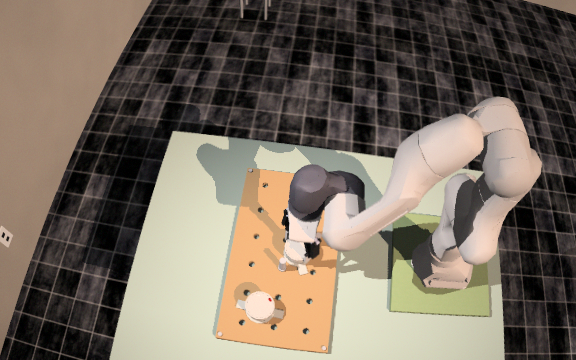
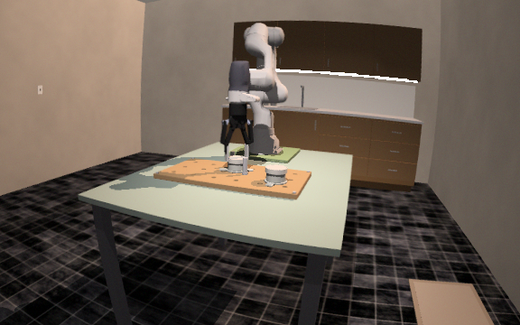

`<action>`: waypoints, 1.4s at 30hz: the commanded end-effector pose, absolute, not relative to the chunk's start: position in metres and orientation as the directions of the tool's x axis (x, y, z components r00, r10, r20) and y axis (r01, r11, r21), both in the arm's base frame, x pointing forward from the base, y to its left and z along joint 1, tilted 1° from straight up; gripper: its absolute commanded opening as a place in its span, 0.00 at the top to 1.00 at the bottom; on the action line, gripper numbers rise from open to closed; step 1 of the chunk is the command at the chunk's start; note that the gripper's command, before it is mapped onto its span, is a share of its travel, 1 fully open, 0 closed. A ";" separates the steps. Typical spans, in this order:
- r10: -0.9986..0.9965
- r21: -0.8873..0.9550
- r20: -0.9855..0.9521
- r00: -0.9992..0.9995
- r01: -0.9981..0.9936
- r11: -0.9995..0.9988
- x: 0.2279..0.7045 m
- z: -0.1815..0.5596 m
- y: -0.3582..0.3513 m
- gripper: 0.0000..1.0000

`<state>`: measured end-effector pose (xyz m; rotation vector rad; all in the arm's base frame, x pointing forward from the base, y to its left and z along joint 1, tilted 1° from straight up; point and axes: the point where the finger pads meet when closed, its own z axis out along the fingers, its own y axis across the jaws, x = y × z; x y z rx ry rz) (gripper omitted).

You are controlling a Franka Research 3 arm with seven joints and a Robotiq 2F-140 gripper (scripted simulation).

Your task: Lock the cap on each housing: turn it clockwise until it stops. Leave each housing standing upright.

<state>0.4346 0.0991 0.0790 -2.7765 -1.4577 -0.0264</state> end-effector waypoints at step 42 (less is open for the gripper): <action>0.818 0.002 0.012 0.575 0.818 -0.575 0.427 0.077 0.104 0.90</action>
